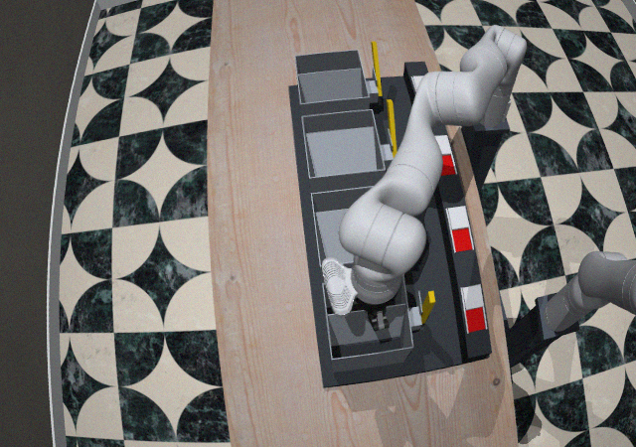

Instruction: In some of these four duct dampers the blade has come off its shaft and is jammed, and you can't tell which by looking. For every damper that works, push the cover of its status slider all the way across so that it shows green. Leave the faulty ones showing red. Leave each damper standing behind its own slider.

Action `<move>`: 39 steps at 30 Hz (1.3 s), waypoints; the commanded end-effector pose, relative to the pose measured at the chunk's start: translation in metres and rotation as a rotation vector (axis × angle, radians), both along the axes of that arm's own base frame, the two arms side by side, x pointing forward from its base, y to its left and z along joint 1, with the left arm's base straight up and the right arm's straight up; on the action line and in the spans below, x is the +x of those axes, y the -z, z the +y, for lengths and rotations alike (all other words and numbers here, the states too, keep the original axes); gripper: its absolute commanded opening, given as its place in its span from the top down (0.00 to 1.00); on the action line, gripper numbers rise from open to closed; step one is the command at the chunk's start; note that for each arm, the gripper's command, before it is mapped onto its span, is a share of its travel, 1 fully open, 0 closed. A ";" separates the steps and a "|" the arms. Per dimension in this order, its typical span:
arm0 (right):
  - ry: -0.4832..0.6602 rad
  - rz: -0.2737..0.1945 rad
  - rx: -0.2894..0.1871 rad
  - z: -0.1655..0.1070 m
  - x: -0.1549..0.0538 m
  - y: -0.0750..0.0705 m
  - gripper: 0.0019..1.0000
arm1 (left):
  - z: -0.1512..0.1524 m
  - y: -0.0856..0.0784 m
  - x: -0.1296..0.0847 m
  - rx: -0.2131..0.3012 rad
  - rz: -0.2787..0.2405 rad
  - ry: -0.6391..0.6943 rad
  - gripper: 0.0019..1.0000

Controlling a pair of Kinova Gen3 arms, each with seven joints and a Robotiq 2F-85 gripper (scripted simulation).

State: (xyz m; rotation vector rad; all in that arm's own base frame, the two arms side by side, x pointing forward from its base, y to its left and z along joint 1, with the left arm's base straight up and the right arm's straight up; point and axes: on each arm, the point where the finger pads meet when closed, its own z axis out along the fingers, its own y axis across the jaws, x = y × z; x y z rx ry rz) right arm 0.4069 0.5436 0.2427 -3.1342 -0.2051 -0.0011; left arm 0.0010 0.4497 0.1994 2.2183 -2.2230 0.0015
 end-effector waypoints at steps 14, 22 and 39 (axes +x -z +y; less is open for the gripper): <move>-0.390 -0.001 0.001 0.000 0.000 -0.001 0.90 | 0.000 -0.001 0.000 0.002 0.000 0.000 0.00; -0.659 -0.001 0.001 -0.001 0.000 -0.001 0.90 | 0.000 -0.001 0.000 0.002 0.000 0.000 0.00; -1.159 -0.002 0.000 -0.001 -0.001 -0.001 0.90 | 0.000 -0.001 0.000 0.002 0.000 0.000 0.00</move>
